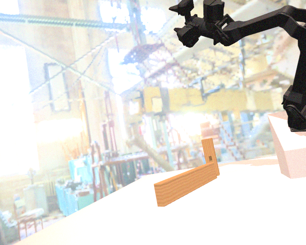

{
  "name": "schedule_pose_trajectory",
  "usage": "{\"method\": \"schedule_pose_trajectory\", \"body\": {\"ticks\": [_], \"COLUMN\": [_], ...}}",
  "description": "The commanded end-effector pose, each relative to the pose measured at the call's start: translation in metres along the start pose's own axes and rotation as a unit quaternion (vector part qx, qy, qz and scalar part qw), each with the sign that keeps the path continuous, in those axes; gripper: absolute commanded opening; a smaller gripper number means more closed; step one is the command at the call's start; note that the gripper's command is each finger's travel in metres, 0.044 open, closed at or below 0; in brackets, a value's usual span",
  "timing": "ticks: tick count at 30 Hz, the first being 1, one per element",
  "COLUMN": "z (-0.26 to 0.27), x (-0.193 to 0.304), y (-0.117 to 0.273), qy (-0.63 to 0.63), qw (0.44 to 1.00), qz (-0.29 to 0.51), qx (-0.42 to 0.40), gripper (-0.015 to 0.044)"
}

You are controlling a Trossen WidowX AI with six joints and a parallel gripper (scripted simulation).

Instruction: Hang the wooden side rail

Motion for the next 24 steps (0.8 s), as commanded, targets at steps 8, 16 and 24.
{"method": "schedule_pose_trajectory", "body": {"ticks": [8,16,24], "z": [0.099,0.164,0.226], "x": [-0.012,-0.019,-0.026], "y": [-0.005,0.006,0.030], "qy": [0.098,0.150,0.184], "qw": [0.982,0.951,0.909], "qz": [-0.084,-0.155,-0.236], "qx": [-0.137,-0.219,-0.291], "gripper": [0.0440,0.0440,0.0440]}}
Point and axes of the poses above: the point midway between the two fingers, 35 mm back from their tips, its own y axis back along the fingers, its own z axis across the jaws, x = y × z, the point moved 9 cm from there along y, back along the fingers, and after that the axes turned 6 degrees about -y, right-handed, at the moved point
